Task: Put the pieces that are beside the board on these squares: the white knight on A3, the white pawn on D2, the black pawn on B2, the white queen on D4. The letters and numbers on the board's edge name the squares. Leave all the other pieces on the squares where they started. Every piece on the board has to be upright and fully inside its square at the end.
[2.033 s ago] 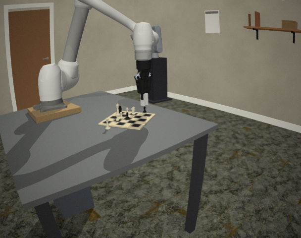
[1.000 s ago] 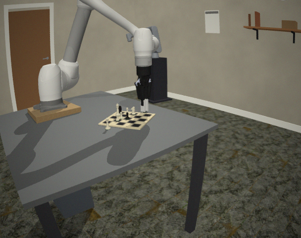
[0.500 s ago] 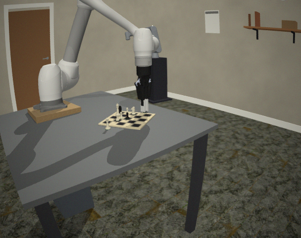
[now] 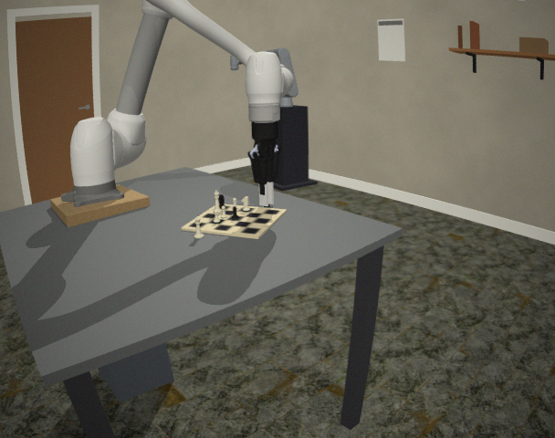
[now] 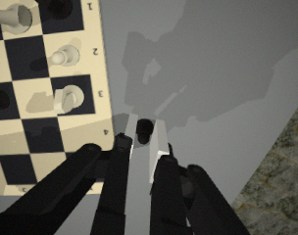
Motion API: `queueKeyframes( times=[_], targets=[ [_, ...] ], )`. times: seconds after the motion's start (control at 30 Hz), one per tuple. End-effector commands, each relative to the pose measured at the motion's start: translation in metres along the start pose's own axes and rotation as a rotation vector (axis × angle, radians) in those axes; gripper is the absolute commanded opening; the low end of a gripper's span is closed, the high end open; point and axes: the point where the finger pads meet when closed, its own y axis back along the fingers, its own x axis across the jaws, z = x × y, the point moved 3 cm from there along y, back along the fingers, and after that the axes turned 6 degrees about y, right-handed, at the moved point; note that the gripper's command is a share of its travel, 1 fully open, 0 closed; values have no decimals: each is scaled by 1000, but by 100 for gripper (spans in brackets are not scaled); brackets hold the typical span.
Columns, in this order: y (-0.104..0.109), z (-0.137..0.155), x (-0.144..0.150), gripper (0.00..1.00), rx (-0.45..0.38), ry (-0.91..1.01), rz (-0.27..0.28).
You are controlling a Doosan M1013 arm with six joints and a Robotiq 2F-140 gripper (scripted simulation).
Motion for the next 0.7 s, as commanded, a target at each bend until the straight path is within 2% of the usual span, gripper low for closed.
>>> queueKeyframes(
  times=[0.0,0.1,0.13,0.67],
  targets=[
    [0,0,0,20,0,0,0],
    [0,0,0,20,0,0,0],
    [0,0,0,0,0,0,0],
    [0,0,0,0,0,0,0]
  ],
)
